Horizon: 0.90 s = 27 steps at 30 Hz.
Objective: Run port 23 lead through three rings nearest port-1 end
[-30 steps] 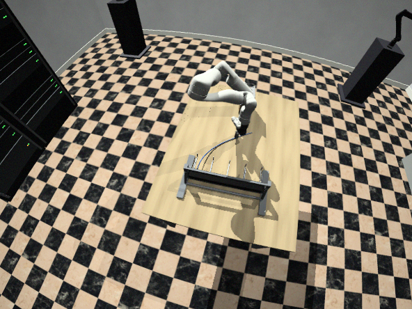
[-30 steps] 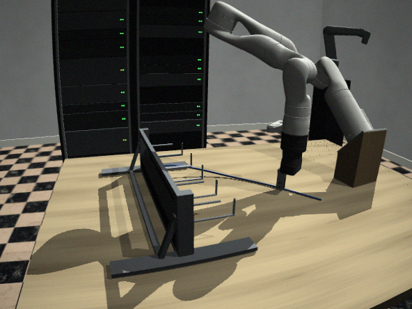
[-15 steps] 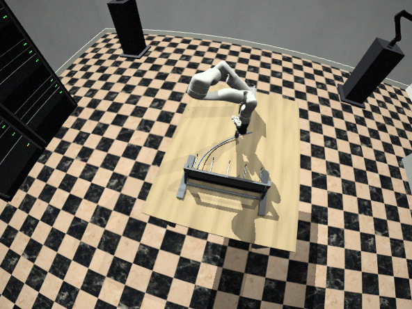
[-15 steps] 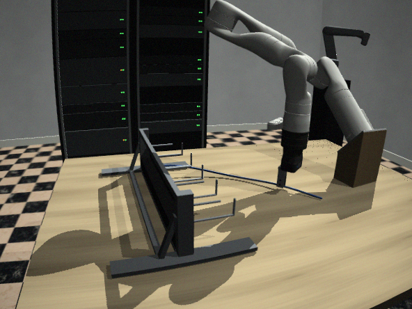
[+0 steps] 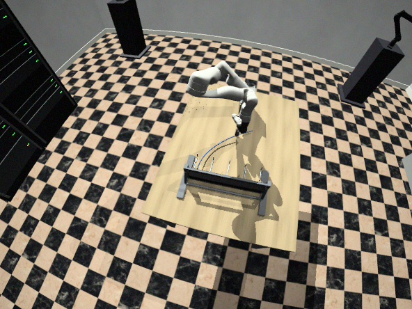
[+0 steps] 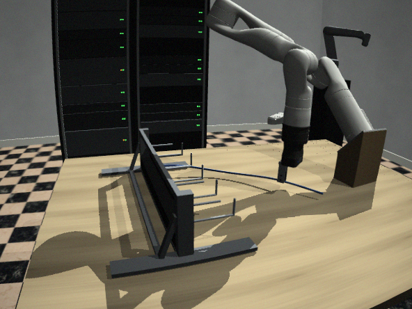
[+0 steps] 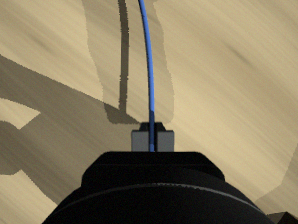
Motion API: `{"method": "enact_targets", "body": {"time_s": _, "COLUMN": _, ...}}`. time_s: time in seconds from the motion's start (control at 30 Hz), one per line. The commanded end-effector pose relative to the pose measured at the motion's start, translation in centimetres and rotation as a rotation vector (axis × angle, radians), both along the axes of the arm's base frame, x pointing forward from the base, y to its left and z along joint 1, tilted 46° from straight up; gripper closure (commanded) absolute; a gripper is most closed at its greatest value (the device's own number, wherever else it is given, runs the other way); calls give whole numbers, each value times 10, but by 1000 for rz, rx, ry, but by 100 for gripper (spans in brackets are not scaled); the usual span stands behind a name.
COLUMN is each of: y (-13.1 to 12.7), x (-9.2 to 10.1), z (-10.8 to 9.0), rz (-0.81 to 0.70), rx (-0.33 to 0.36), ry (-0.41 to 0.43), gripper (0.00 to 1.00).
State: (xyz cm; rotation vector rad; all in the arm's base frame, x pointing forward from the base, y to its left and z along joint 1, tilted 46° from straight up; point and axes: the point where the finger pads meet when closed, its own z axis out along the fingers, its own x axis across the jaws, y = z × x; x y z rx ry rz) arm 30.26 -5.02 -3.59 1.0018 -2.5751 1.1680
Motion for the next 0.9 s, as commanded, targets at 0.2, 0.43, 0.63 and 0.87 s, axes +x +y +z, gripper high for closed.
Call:
{"method": "enact_targets", "body": {"time_s": 0.2, "y": 8, "x": 1, "z": 7, "rz": 4, "rx": 4, "ry": -5, "gripper": 100}}
{"method": "enact_targets", "body": {"time_s": 0.43, "y": 11, "x": 0, "z": 9, "rz": 4, "rx": 4, "ry": -5, "gripper": 100}}
{"method": "enact_targets", "body": {"time_s": 0.63, "y": 12, "x": 0, "z": 11, "rz": 4, "rx": 4, "ry": -5, "gripper": 100}}
{"method": "enact_targets", "body": {"time_s": 0.87, "y": 12, "x": 0, "z": 11, "rz": 4, "rx": 4, "ry": -5, "gripper": 100}}
